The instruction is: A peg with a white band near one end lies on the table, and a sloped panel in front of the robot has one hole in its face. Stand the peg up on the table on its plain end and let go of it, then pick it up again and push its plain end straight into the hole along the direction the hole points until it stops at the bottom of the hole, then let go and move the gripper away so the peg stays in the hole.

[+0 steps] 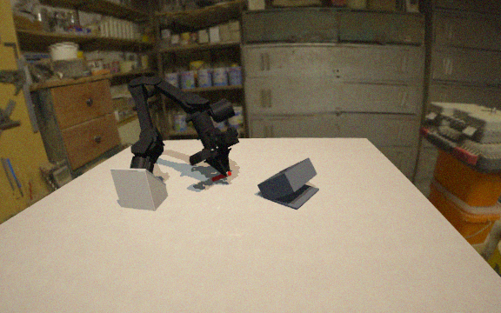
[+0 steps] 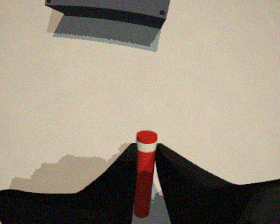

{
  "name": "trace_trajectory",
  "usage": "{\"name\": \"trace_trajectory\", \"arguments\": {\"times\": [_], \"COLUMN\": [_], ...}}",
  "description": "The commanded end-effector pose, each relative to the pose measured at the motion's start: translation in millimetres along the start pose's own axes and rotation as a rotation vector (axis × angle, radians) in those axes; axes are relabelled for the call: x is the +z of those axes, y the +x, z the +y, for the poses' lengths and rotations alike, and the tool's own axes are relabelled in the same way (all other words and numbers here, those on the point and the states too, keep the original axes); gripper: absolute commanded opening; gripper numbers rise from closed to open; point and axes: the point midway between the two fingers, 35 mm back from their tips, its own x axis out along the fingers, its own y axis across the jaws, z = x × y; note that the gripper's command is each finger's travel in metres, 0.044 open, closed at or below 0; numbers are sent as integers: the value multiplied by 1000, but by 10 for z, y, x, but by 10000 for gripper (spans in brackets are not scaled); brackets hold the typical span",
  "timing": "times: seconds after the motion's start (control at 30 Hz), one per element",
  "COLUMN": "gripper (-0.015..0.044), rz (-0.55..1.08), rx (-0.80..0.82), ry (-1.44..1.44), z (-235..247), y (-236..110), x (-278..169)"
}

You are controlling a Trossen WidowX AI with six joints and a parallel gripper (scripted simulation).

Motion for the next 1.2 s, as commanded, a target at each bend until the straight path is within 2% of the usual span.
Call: {"name": "trace_trajectory", "arguments": {"times": [0.0,1.17], "gripper": [50,50], "rz": [-31,-334], "rx": [-5,-5], "ry": [8,11], "z": [-26,-20], "y": [-12,-202], "x": [-29,-178]}}
